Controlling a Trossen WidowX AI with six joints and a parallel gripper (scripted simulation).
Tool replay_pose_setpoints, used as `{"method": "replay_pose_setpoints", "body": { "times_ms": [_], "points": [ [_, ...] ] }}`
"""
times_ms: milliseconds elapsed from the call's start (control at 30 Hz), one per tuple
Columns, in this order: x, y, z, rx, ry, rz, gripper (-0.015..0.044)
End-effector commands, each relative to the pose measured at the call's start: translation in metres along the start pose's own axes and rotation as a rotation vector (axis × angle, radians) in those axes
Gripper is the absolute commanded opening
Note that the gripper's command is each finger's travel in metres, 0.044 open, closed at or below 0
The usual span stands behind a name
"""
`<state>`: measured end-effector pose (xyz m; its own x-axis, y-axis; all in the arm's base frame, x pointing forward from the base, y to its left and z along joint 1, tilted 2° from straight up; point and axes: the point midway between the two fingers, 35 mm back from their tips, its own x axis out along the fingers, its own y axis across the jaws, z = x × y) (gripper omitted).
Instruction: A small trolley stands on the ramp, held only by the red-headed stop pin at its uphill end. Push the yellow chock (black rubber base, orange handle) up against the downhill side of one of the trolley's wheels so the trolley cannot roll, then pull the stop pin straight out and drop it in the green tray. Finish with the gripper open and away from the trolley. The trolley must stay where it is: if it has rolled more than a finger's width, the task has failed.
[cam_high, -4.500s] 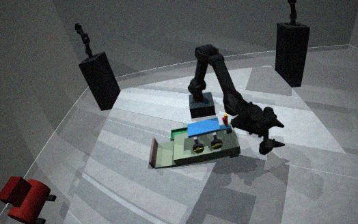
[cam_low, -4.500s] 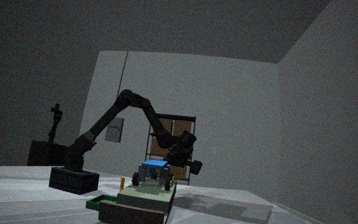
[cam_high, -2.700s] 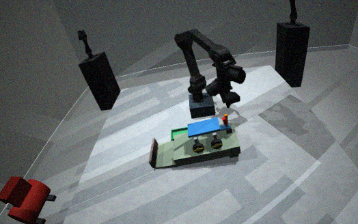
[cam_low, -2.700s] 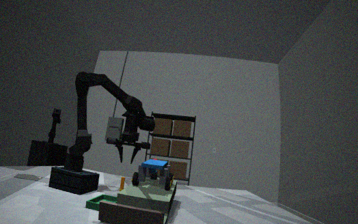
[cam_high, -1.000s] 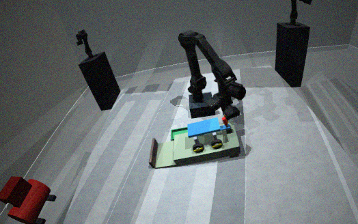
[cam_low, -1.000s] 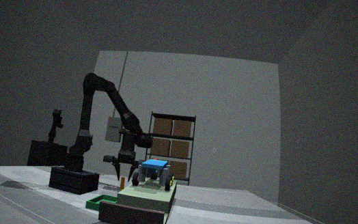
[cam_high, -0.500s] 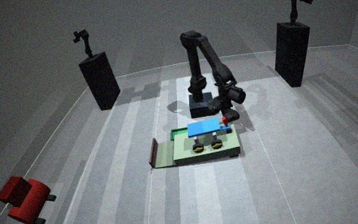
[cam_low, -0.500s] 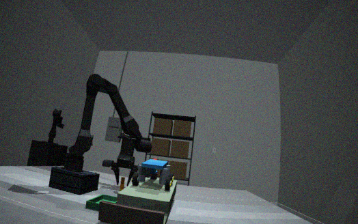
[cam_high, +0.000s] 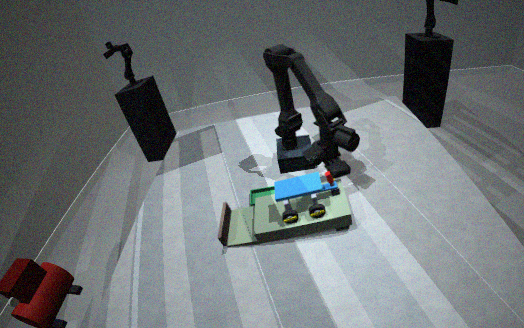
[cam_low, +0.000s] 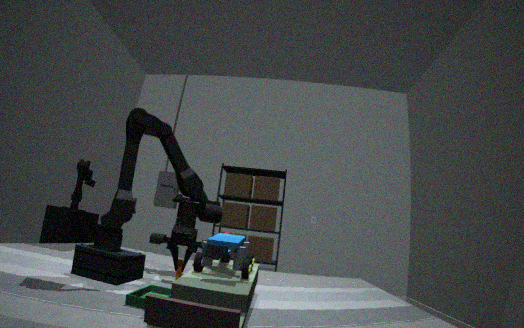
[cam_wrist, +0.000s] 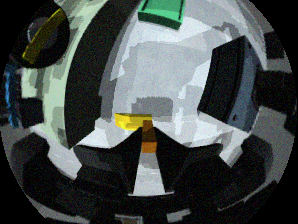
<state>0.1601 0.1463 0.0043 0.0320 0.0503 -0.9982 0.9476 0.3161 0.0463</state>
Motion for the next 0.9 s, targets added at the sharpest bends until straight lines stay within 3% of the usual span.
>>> {"method": "replay_pose_setpoints", "body": {
  "times_ms": [0, 867],
  "points": [
    [-0.01, 0.001, 0.0, 0.003, -0.002, 0.001, 0.0],
    [-0.098, -0.003, 0.0, 0.005, -0.004, 0.0, 0.0]
  ]
}}
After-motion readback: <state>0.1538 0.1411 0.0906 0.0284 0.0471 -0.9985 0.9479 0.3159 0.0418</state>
